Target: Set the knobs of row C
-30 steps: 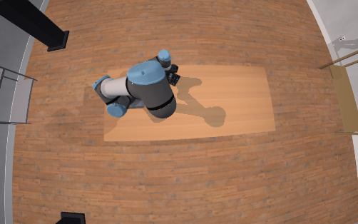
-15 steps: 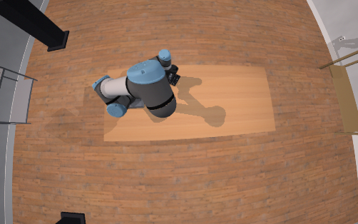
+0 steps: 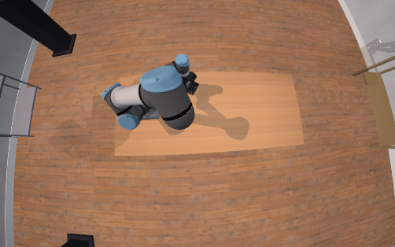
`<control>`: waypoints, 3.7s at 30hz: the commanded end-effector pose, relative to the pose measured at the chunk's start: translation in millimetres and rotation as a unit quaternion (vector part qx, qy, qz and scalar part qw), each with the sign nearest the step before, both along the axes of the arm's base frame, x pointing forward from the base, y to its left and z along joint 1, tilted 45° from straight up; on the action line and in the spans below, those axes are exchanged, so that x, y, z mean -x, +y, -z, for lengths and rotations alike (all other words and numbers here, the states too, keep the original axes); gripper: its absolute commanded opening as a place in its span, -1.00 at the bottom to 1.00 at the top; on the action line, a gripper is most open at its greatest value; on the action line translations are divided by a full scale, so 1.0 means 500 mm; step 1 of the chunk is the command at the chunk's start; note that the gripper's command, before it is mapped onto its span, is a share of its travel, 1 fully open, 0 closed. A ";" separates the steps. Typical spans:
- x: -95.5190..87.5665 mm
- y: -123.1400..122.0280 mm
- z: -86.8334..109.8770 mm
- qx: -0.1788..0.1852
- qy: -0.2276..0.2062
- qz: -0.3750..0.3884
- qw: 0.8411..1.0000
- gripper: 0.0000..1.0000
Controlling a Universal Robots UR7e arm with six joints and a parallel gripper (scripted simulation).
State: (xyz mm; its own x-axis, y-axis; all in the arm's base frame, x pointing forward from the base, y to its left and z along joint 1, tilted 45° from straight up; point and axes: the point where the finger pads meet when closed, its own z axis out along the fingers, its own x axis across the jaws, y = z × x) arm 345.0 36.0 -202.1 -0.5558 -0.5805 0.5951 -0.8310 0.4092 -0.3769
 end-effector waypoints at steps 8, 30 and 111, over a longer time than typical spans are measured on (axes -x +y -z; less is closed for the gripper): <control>0.001 0.000 0.002 0.001 -0.006 0.007 1.000 -0.40; 0.001 0.000 0.001 0.001 -0.006 0.007 1.000 -0.07; -0.014 0.059 -0.059 -0.004 0.133 -0.131 0.982 -0.07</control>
State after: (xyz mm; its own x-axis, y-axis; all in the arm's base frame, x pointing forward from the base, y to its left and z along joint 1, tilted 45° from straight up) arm 349.2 64.8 -174.1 -0.3421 -0.6550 0.6737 -0.9392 0.2613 -0.2229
